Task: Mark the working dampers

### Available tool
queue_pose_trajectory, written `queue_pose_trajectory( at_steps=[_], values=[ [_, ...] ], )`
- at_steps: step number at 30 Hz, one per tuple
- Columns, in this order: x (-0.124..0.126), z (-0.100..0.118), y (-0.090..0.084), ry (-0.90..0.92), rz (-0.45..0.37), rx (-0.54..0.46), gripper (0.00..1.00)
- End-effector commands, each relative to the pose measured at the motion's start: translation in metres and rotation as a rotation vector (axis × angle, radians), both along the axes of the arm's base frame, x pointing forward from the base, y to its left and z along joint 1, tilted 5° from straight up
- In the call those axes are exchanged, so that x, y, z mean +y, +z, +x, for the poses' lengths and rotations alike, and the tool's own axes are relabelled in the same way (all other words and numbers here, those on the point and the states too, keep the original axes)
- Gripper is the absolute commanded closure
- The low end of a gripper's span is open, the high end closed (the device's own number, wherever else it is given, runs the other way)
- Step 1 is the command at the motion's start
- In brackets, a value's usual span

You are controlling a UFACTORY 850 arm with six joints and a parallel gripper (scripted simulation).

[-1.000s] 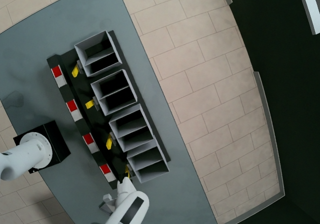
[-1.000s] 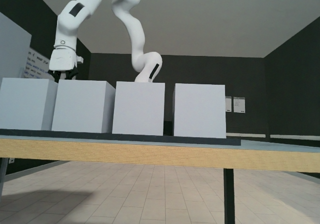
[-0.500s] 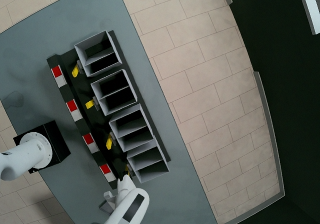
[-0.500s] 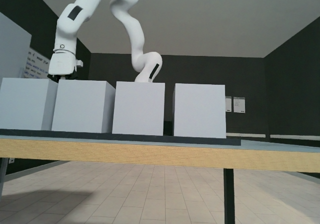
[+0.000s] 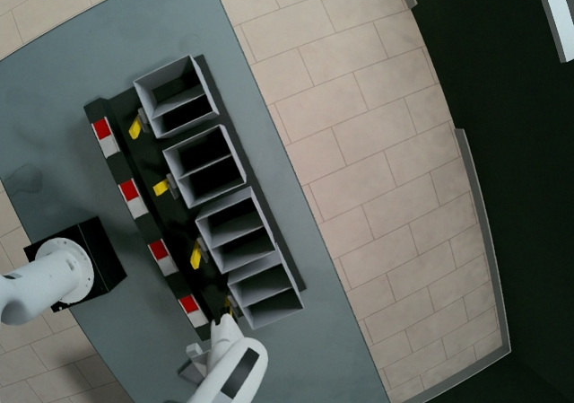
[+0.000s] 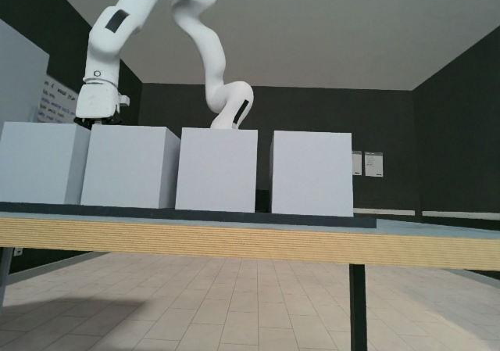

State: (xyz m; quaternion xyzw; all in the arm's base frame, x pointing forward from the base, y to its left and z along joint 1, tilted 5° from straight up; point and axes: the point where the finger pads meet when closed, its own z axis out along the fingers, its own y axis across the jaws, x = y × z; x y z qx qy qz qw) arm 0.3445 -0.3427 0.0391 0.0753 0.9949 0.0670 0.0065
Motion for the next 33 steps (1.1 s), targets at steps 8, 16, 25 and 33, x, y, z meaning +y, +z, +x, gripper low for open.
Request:
queue_pose_trajectory(
  at_steps=[8, 16, 25, 33],
  values=[
    [-0.0007, 0.0006, 0.0006, 0.0, -0.001, -0.001, 0.81],
    [-0.0007, 0.0006, 0.0006, 0.0, -0.001, -0.001, 0.81],
    [-0.0007, 0.0006, 0.0006, 0.0, -0.001, -0.001, 0.81],
    [-0.0007, 0.0006, 0.0006, 0.0, -0.001, -0.001, 0.81]
  ],
)
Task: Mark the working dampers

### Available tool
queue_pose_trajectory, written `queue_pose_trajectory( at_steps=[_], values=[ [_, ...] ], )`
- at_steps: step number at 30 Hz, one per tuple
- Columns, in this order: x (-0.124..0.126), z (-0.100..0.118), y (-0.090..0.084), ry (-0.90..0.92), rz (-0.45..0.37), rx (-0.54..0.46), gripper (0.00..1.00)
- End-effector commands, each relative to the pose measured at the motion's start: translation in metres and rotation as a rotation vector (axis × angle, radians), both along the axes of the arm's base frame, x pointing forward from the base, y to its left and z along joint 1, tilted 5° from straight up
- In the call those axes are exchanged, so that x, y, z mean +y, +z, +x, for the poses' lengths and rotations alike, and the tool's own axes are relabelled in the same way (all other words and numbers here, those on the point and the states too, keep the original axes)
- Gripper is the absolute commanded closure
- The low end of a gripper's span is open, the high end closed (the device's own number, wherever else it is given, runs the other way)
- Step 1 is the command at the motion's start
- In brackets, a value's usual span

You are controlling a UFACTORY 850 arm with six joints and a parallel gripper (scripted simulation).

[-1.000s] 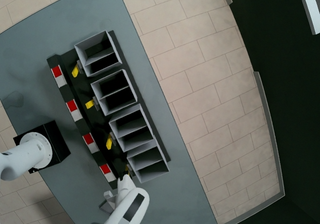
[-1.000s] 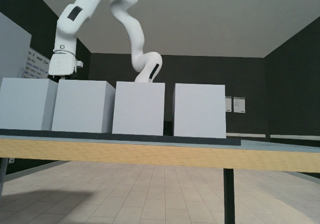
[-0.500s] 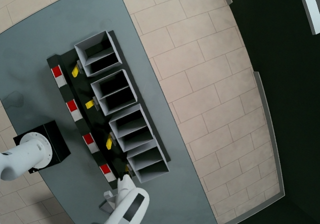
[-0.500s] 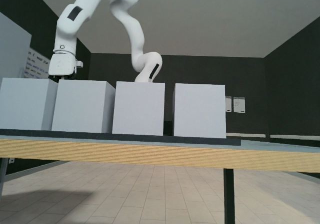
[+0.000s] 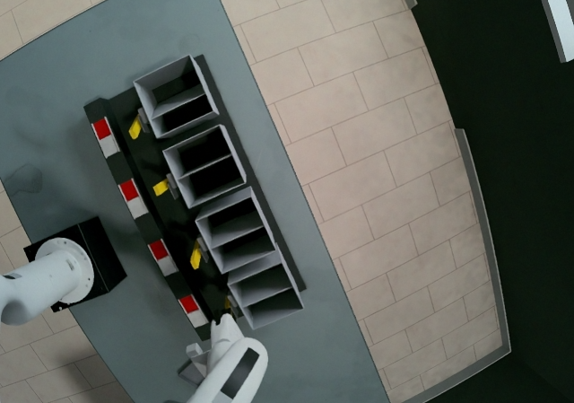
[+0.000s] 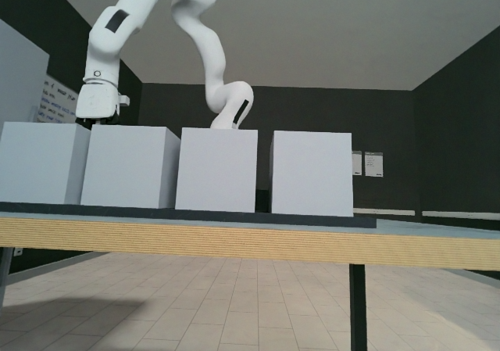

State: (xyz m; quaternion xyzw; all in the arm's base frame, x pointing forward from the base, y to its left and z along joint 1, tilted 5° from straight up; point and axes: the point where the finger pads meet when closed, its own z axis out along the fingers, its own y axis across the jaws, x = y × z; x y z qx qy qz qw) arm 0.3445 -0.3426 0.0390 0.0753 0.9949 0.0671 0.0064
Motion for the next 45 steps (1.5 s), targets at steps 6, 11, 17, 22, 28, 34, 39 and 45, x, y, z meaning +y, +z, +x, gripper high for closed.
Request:
queue_pose_trajectory(
  at_steps=[6, 11, 17, 22, 28, 34, 39, 45],
  values=[
    [-0.0007, 0.0006, 0.0006, 0.0, -0.001, -0.001, 0.81],
    [-0.0008, 0.0006, 0.0006, 0.0, -0.001, -0.001, 0.81],
    [-0.001, 0.0005, 0.0006, 0.0, 0.002, -0.002, 0.81],
    [-0.0015, 0.0004, 0.0005, 0.0, 0.007, -0.002, 0.81],
    [-0.0026, 0.0003, 0.0003, 0.0, 0.017, -0.004, 0.81],
    [-0.0036, 0.0001, 0.0002, 0.0, 0.028, -0.006, 0.81],
    [-0.0054, -0.0002, -0.0001, 0.0, 0.046, -0.008, 0.81],
    [-0.0086, -0.0006, -0.0008, 0.0, 0.078, -0.013, 0.81]
  ],
)
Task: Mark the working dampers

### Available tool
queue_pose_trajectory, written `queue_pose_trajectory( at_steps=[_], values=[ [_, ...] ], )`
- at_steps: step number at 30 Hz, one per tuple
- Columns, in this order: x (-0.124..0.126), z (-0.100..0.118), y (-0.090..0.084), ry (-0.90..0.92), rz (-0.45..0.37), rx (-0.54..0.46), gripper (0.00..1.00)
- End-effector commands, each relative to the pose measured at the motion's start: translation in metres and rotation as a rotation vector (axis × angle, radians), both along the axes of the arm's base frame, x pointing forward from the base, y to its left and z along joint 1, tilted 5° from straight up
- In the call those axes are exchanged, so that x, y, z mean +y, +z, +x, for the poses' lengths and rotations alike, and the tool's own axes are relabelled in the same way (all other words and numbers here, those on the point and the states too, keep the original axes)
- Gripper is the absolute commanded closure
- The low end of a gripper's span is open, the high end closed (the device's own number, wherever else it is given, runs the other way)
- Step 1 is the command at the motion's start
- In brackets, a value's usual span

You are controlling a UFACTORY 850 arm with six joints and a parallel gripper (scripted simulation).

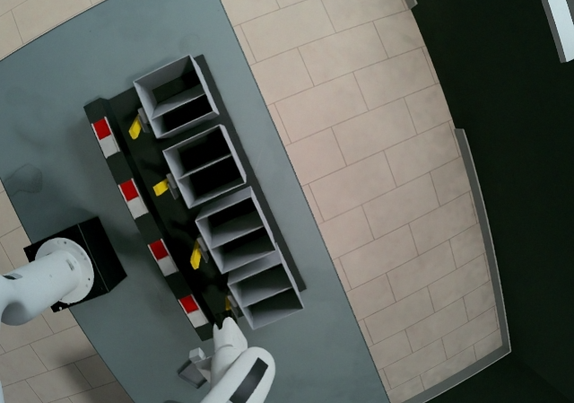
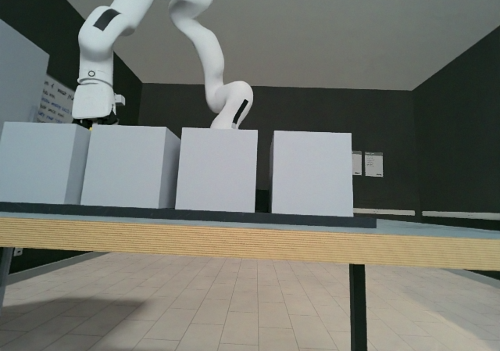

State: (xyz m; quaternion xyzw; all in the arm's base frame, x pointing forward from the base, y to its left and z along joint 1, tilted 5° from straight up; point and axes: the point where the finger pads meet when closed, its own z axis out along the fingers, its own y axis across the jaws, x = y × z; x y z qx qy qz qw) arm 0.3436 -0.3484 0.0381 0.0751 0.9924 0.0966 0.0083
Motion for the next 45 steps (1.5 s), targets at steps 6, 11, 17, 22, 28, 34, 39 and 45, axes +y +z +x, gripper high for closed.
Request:
queue_pose_trajectory(
  at_steps=[6, 11, 17, 22, 28, 34, 39, 45],
  values=[
    [-0.005, 0.0, 0.0, 0.0, 0.044, -0.009, 0.81],
    [-0.009, -0.001, -0.001, 0.0, 0.079, -0.014, 0.81],
    [-0.013, -0.001, -0.003, 0.0, 0.126, -0.021, 0.81],
    [-0.015, -0.002, -0.003, 0.0, 0.15, -0.025, 0.81],
    [-0.02, -0.002, -0.005, 0.001, 0.201, -0.033, 0.81],
    [-0.025, -0.003, -0.008, 0.001, 0.254, -0.041, 0.81],
    [-0.027, -0.004, -0.009, 0.001, 0.28, -0.045, 0.81],
    [-0.032, -0.004, -0.011, 0.001, 0.33, -0.052, 0.81]
  ],
)
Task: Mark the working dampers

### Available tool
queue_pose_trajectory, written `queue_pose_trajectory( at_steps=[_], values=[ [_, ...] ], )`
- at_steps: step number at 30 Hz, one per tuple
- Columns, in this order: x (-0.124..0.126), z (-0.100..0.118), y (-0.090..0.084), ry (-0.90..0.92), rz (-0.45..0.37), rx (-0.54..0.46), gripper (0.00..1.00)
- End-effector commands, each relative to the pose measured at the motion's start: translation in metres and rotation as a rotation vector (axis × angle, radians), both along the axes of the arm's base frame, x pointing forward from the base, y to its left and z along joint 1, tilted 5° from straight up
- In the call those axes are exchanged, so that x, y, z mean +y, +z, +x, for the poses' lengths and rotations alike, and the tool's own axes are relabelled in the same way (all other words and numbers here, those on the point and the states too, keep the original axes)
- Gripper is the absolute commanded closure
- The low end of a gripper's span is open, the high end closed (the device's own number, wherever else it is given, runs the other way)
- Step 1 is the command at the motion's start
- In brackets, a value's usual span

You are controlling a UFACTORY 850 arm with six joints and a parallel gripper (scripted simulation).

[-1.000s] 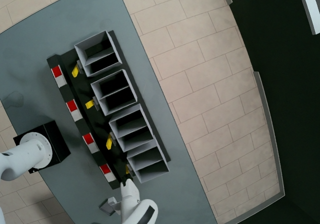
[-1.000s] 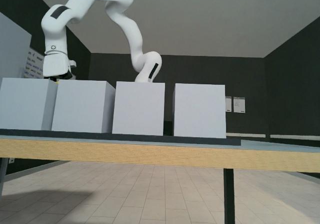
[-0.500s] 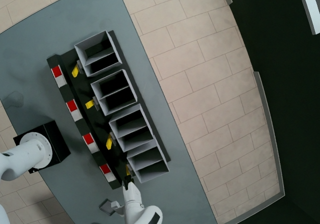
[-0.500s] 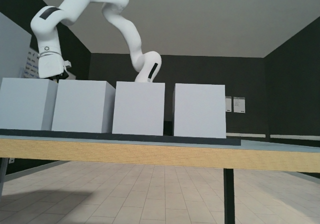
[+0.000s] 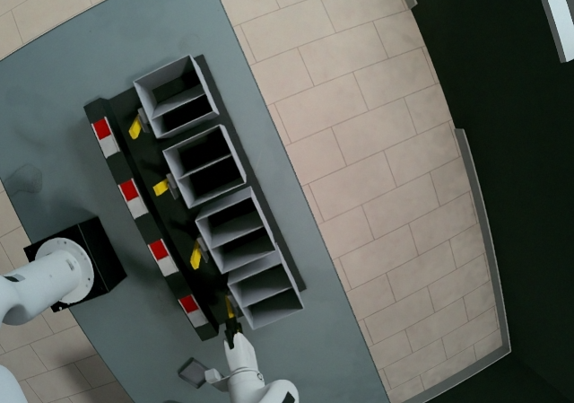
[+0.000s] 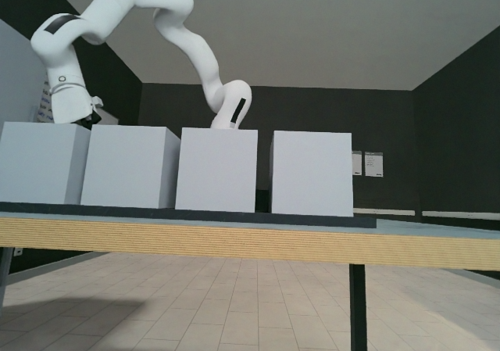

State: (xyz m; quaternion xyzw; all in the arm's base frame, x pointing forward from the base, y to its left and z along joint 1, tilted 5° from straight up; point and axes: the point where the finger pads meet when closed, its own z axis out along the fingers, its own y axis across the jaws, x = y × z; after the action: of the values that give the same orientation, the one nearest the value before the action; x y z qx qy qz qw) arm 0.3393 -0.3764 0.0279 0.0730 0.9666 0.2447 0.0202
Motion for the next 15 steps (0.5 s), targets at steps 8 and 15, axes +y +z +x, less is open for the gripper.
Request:
queue_pose_trajectory(
  at_steps=[8, 15],
  values=[
    [-0.0077, -0.0005, -0.0035, 0.001, 0.08, -0.013, 0.81],
    [-0.0118, -0.0012, -0.0064, 0.001, 0.13, -0.021, 0.81]
  ],
)
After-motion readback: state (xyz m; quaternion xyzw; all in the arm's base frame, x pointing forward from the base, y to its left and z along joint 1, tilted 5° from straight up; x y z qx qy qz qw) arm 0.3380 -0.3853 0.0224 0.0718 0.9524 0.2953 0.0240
